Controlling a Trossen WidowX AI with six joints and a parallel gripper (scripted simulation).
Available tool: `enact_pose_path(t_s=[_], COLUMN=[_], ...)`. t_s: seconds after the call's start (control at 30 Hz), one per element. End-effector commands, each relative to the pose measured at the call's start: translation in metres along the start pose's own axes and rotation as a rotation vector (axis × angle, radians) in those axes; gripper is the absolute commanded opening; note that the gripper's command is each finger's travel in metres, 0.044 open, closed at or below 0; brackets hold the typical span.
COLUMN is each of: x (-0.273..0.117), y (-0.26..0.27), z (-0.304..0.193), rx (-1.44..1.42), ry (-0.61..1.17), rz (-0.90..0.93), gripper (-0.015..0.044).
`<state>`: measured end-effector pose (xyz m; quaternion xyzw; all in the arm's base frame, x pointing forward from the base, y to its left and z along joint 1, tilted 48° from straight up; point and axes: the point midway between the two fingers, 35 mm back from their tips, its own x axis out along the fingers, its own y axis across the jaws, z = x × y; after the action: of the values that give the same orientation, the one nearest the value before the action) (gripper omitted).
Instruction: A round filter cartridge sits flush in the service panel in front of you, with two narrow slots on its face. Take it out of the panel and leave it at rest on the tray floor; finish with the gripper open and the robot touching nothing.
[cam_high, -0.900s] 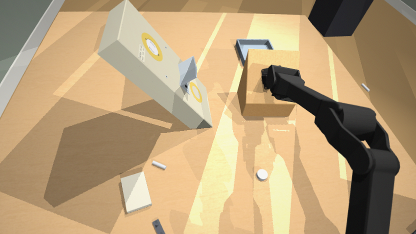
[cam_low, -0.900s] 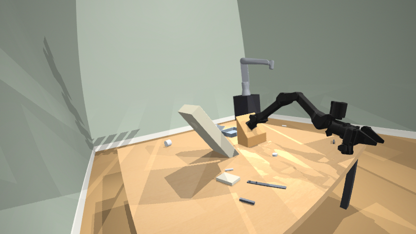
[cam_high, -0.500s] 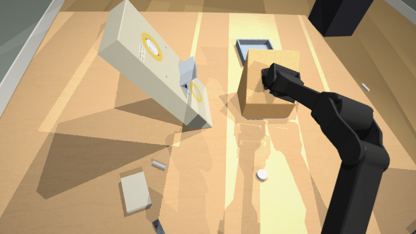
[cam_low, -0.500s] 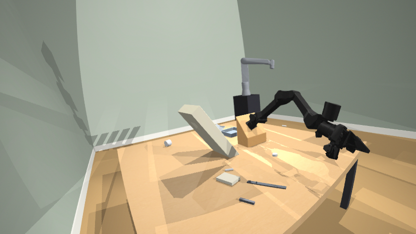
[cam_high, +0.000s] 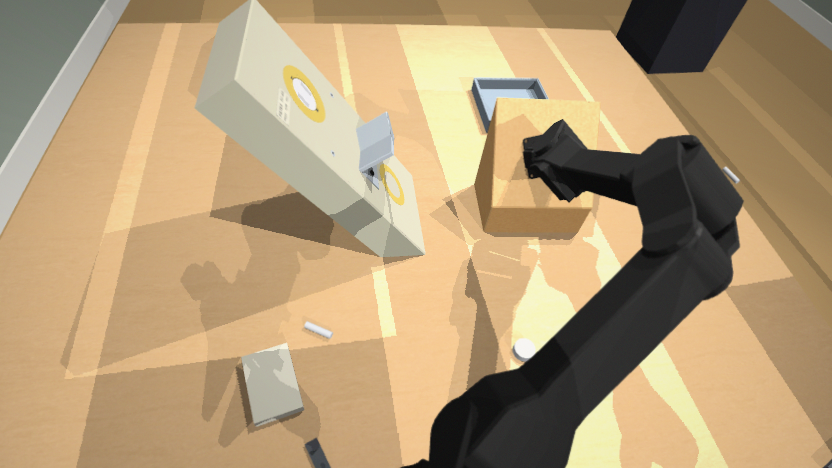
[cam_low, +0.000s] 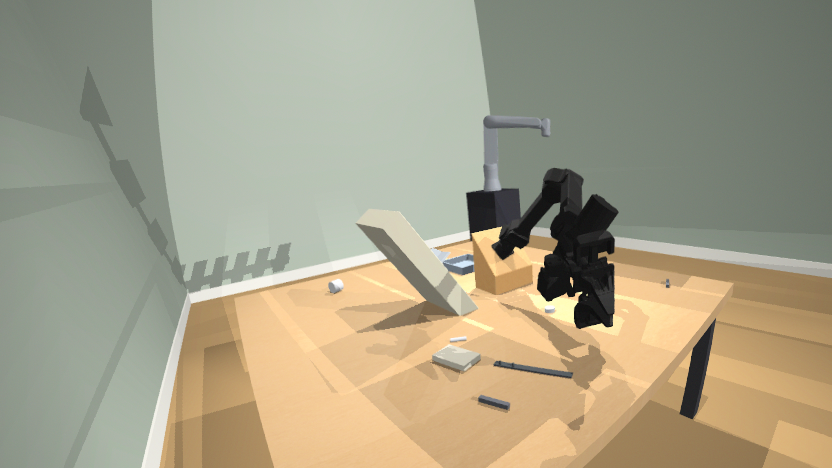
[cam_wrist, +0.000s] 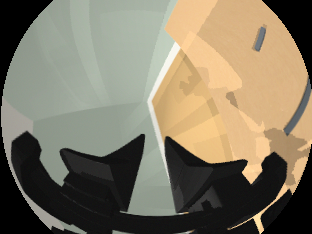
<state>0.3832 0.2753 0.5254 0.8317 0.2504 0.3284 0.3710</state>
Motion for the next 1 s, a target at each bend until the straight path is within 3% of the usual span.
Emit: enact_pose_path(t_s=[0.0, 0.27, 0.53, 0.83, 0.97], x=[-0.021, -0.081, -0.170, -0.293, -0.328], y=[0.011, 0.035, 0.058, 0.079, 0.079], z=[0.058, 0.159, 0.243, 0.305, 0.315], rx=[-0.195, -0.522, -0.795, -1.044, -1.105], ry=[-0.111, -0.314, -0.499, -0.686, -0.719], rz=[-0.037, -0.145, -0.302, -0.516, -0.586], gripper=[0.0112, 0.0112, 0.0112, 0.0112, 0.0112])
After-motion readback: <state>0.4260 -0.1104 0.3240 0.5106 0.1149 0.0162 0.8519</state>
